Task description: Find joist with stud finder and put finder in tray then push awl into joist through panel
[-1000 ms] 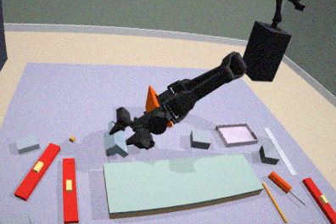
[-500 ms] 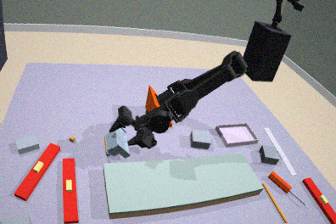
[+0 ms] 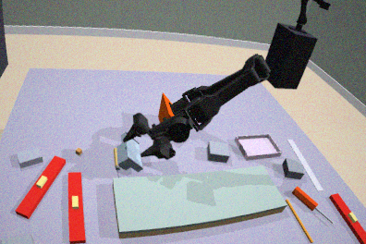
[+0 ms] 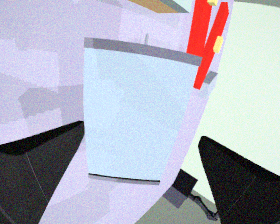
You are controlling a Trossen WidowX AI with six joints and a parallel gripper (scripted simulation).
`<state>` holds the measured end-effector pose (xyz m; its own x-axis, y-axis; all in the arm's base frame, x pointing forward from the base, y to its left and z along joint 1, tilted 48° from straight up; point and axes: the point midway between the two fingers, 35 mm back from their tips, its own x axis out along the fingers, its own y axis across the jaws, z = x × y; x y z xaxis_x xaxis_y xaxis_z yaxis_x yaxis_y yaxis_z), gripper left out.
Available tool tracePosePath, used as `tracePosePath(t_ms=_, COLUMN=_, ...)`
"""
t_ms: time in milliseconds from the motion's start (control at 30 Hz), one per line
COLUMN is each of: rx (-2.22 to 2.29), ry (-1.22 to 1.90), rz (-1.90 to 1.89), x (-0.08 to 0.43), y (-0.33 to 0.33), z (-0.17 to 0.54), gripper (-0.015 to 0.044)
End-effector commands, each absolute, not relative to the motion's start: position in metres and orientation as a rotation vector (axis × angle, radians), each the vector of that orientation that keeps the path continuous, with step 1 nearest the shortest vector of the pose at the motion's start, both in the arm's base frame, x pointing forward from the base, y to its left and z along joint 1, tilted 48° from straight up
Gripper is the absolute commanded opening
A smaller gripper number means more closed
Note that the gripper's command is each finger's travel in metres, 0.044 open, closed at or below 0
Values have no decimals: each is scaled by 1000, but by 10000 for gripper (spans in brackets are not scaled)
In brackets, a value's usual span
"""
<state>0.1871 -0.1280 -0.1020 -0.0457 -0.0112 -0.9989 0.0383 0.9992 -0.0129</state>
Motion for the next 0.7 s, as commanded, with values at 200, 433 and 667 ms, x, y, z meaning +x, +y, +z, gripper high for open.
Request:
tracePosePath(t_ms=200, rx=20, ry=1616, rz=-42, x=187, y=-162, z=-25, gripper=440)
tracePosePath(t_ms=433, rx=28, ry=1616, rz=-43, x=188, y=-158, z=-31, gripper=440)
tracePosePath(t_ms=667, rx=28, ry=1616, rz=-43, x=188, y=-158, z=-31, gripper=440)
